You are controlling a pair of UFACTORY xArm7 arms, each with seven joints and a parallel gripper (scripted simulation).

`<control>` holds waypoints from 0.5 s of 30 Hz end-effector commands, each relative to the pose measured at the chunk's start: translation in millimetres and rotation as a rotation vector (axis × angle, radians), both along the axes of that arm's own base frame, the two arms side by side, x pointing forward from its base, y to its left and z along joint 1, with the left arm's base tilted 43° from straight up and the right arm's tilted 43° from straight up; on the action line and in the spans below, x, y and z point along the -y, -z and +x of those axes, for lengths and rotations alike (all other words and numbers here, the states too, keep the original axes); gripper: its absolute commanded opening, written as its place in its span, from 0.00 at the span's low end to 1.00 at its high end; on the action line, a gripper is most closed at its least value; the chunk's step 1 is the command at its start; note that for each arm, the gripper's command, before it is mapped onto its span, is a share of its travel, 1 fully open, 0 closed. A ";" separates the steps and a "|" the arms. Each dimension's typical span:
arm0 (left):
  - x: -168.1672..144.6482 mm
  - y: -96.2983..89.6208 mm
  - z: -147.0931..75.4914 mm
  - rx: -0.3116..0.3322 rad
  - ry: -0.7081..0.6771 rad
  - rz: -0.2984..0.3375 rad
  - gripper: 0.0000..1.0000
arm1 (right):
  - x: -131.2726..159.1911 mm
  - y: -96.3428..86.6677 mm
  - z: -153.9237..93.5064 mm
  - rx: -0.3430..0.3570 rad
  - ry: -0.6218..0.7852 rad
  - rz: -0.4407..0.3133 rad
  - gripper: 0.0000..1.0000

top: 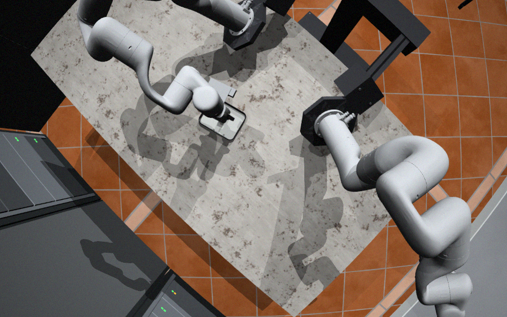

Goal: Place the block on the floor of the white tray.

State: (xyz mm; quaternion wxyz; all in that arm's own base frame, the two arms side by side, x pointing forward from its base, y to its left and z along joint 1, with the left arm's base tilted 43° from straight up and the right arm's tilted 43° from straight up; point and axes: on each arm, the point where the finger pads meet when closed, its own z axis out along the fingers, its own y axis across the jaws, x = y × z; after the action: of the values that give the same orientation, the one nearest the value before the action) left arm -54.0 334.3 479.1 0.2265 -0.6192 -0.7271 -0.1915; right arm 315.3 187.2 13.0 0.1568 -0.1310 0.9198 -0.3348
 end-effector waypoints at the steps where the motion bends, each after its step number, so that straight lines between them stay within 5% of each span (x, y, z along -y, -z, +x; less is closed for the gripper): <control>1: 0.1 -1.7 -0.5 0.001 -0.001 0.004 1.00 | -4.3 -4.0 -1.6 0.001 -0.003 0.003 0.47; 5: 0.1 -1.7 -0.5 0.001 -0.001 0.004 1.00 | -3.2 -5.6 -1.0 0.001 -0.003 0.003 0.47; 11: 0.1 -1.7 -0.5 0.001 -0.001 0.004 1.00 | 19.0 -32.8 9.3 0.001 -0.003 0.003 0.47; 15: 0.1 -1.7 -0.5 0.001 -0.001 0.004 1.00 | 60.1 -82.0 27.9 0.001 -0.002 0.002 0.47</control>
State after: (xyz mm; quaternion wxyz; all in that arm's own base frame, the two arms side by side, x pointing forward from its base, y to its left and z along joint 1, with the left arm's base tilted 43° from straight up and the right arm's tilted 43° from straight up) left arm -54.0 334.3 479.1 0.2265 -0.6192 -0.7271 -0.1915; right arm 326.8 161.9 47.7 0.1574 -0.1297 0.9185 -0.3388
